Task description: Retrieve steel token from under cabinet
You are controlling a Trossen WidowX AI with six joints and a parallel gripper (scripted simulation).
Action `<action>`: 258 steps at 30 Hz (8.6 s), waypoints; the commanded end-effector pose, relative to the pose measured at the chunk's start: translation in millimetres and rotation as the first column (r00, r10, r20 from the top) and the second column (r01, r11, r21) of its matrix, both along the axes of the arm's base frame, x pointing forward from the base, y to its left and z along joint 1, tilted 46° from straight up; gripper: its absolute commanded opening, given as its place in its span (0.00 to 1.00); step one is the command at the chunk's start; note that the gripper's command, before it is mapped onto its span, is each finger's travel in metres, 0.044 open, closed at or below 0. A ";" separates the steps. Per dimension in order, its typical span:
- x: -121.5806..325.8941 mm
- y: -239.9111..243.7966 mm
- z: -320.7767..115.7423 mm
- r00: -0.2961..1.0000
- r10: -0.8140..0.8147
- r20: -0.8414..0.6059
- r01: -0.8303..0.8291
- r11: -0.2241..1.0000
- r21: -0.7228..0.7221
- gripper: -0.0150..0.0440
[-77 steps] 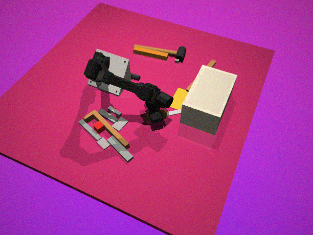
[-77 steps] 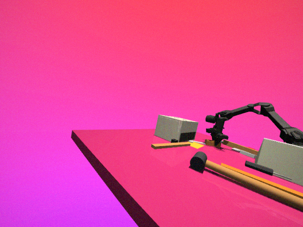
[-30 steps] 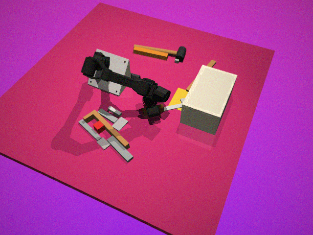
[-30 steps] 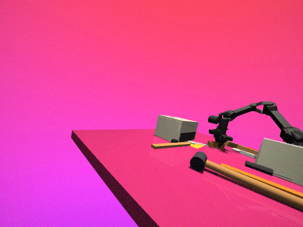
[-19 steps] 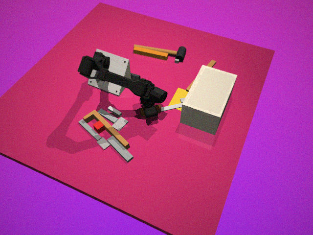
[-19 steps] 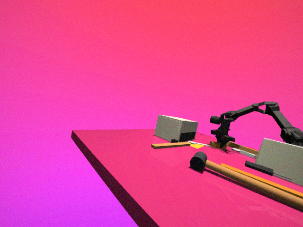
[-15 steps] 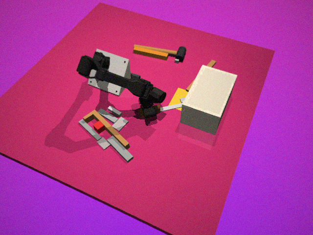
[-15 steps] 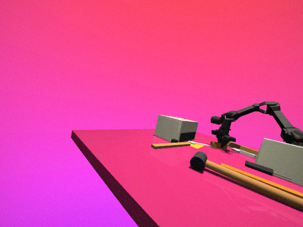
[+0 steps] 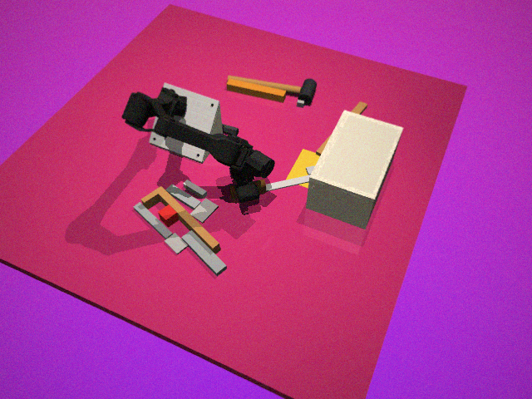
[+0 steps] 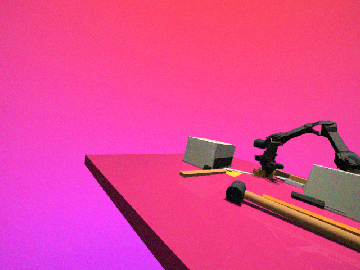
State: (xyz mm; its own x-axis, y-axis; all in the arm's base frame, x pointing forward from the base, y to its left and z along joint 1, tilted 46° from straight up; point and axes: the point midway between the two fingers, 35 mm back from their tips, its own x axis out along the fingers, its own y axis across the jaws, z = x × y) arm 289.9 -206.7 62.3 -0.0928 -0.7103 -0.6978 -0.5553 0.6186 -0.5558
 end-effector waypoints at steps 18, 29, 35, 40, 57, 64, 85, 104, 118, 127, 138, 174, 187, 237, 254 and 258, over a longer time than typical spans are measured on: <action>-27.1 -12.4 15.0 1.000 -0.005 -0.004 0.005 1.000 -0.003 0.25; -25.6 -10.1 17.7 1.000 -0.001 -0.002 0.001 1.000 -0.001 0.25; -25.1 -4.1 23.2 1.000 -0.003 -0.003 0.003 1.000 -0.001 0.25; -26.6 1.5 27.6 1.000 -0.001 -0.006 0.001 1.000 -0.001 0.25; -30.4 -3.4 39.7 1.000 0.000 -0.009 0.000 1.000 -0.002 0.25; -30.4 -11.6 48.4 1.000 -0.001 -0.007 0.001 1.000 -0.002 0.25; -36.5 -23.7 47.7 1.000 -0.023 -0.019 0.023 1.000 -0.014 0.59; -36.8 -31.3 42.4 1.000 -0.006 -0.002 0.006 1.000 -0.005 0.71; -35.1 -31.6 44.2 1.000 -0.007 0.002 0.007 1.000 -0.011 0.49; -35.3 -31.7 44.4 1.000 -0.007 0.002 0.007 1.000 -0.011 0.25; -36.9 -32.0 44.3 1.000 -0.010 0.003 0.010 1.000 -0.009 0.25; -81.7 -50.3 68.7 1.000 -0.003 -0.006 0.003 1.000 -0.006 0.25; -86.8 -55.1 65.9 1.000 0.001 -0.011 -0.001 1.000 -0.006 0.25; -87.0 -54.7 65.5 1.000 0.002 -0.012 -0.002 1.000 -0.006 0.25; -79.8 -51.7 69.9 1.000 0.019 -0.006 -0.019 1.000 -0.018 0.39; -79.8 -51.7 69.9 1.000 0.019 -0.006 -0.019 1.000 -0.018 0.57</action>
State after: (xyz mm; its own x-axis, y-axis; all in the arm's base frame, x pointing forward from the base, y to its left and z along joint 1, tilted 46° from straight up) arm 210.4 -258.0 132.9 -0.0843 -0.7281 -0.6803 -0.5727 0.5941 -0.5649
